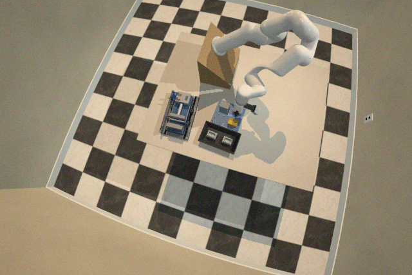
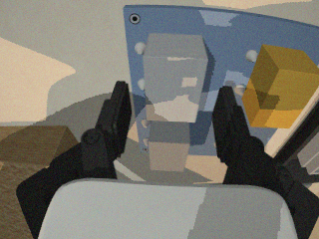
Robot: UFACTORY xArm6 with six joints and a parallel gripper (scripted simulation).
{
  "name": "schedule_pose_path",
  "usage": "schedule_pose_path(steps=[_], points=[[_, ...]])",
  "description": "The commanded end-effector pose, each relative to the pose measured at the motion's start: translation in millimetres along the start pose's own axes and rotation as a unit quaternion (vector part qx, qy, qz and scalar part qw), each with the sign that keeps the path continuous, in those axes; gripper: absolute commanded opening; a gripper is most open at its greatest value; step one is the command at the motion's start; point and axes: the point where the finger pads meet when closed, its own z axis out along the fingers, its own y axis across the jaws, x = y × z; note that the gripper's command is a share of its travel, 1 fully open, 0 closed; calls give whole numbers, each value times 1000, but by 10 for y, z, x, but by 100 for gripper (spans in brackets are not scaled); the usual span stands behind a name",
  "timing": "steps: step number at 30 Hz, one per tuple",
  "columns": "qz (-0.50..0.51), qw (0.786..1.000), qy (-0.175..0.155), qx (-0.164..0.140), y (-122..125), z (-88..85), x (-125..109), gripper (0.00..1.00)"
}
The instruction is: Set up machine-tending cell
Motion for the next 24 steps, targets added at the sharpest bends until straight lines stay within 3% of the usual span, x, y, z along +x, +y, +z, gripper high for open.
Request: schedule_pose_path(steps=[1, 24], points=[[0, 1000, 0, -1, 8, 0, 4, 69], [0, 1000, 0, -1, 8, 96, 4, 69]])
